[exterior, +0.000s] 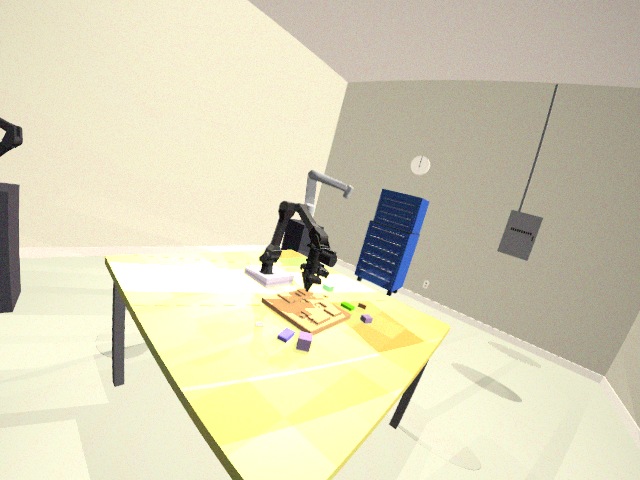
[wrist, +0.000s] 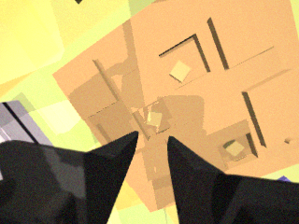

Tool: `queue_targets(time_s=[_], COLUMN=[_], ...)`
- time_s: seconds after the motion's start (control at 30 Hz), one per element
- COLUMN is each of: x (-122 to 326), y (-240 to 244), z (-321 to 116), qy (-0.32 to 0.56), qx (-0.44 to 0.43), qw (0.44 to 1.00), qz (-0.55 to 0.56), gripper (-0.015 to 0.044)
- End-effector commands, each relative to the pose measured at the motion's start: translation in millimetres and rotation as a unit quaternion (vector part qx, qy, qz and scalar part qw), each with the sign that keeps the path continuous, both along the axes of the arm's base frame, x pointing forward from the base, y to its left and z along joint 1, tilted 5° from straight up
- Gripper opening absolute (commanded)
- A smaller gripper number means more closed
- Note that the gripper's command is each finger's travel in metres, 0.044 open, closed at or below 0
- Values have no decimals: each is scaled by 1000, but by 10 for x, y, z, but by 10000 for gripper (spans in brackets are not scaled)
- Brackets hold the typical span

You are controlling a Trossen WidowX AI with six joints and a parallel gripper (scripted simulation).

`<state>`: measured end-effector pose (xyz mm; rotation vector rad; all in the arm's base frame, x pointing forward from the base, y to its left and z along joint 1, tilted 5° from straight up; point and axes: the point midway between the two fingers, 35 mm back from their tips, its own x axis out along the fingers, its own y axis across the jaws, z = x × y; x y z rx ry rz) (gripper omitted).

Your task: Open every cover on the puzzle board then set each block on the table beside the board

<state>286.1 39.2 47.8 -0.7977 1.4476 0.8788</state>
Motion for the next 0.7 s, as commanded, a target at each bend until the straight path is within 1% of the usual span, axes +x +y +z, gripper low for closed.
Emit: queue_targets(time_s=[0.0,0.17,0.23,0.67], x=[2,2,2,-10], y=[-7,-7,-7,2], z=[-16,-31,-41,-272], qy=[-1,-2,-2,0], qx=[0,2,2,-3], qw=[1000,998,998,1000], qz=[31,68,65,-16], gripper=[144,144,144,144])
